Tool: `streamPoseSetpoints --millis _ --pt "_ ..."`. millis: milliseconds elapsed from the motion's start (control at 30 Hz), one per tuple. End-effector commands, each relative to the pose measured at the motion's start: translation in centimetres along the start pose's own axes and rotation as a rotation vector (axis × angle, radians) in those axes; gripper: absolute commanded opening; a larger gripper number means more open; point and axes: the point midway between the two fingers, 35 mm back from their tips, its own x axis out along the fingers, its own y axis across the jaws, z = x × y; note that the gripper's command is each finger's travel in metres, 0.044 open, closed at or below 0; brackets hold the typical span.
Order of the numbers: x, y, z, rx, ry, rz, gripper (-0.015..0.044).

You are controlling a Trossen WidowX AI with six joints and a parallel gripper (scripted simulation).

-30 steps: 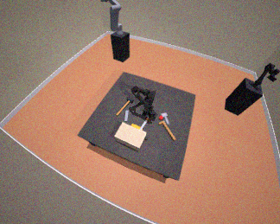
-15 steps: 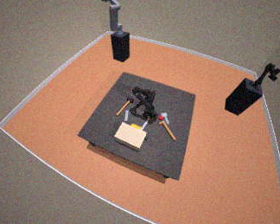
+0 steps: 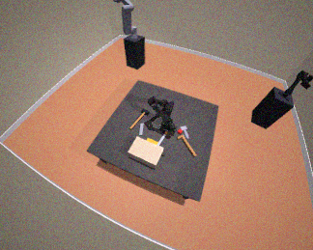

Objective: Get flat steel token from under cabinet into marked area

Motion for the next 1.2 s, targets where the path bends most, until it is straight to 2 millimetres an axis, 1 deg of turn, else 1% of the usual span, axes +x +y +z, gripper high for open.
streamPoseSetpoints --millis 0,300,600,633,733,1033,1167 --pt "0.00 0.00 0.00 0.000 -0.002 0.000 0.0270" --pt "0.18 0.02 0.06 0.006 -0.002 0.000 0.0270" --pt "0.56 -0.08 -0.32 -0.002 -0.002 0.000 0.0270" --pt "0.28 0.09 0.03 0.010 -0.004 0.008 0.0244" --pt "0.28 0.09 0.03 0.010 -0.004 0.008 0.0165" --pt "0.28 0.09 0.03 0.010 -0.004 0.008 0.0105" --pt "0.28 0.09 0.03 0.010 -0.004 0.008 0.0000"
